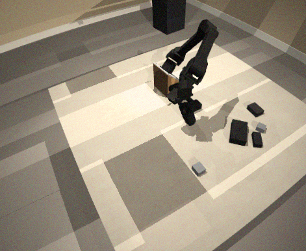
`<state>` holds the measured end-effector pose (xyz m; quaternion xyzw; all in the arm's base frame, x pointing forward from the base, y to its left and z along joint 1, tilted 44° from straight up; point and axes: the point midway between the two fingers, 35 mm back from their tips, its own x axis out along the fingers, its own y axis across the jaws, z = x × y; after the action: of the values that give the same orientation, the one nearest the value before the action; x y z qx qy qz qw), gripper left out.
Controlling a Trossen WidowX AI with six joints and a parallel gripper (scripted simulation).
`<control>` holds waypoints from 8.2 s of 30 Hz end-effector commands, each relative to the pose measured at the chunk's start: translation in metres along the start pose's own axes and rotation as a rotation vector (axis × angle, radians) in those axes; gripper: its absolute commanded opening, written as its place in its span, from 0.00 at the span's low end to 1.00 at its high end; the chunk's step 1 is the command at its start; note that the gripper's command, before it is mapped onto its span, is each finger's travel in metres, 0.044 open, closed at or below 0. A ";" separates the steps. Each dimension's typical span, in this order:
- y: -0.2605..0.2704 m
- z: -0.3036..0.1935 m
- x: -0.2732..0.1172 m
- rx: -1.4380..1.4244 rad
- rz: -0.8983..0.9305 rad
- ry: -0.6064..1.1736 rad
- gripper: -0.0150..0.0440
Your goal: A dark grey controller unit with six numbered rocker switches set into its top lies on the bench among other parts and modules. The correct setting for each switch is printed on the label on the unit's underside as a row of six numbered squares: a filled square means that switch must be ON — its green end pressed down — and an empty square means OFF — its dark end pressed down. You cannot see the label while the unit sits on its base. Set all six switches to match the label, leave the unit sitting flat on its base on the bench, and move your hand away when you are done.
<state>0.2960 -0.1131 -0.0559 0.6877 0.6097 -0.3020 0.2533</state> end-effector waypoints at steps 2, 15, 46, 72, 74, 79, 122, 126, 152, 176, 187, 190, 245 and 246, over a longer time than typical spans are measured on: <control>-0.003 0.002 0.008 0.006 -0.019 -0.004 0.83; -0.003 0.012 0.011 0.005 -0.018 -0.011 0.83; -0.003 0.034 0.023 0.005 -0.018 -0.011 0.83; -0.004 0.050 0.036 0.005 -0.018 -0.012 0.83; -0.004 0.051 0.037 0.005 -0.018 -0.012 0.83; -0.004 0.054 0.040 0.005 -0.018 -0.012 0.83; -0.004 0.074 0.067 0.004 -0.017 -0.012 0.83; -0.004 0.076 0.070 0.004 -0.017 -0.012 0.83; -0.005 0.084 0.089 0.004 -0.017 -0.012 0.83; -0.005 0.089 0.107 0.004 -0.017 -0.011 0.83; -0.005 0.090 0.111 0.003 -0.016 -0.013 0.83; -0.005 0.090 0.110 0.000 -0.016 -0.017 0.83; -0.011 0.034 0.057 -0.606 0.140 -0.064 0.47; -0.012 0.034 0.055 -0.670 0.155 -0.075 0.42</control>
<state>0.2882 -0.0977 -0.1213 0.6259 0.6171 -0.1382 0.4565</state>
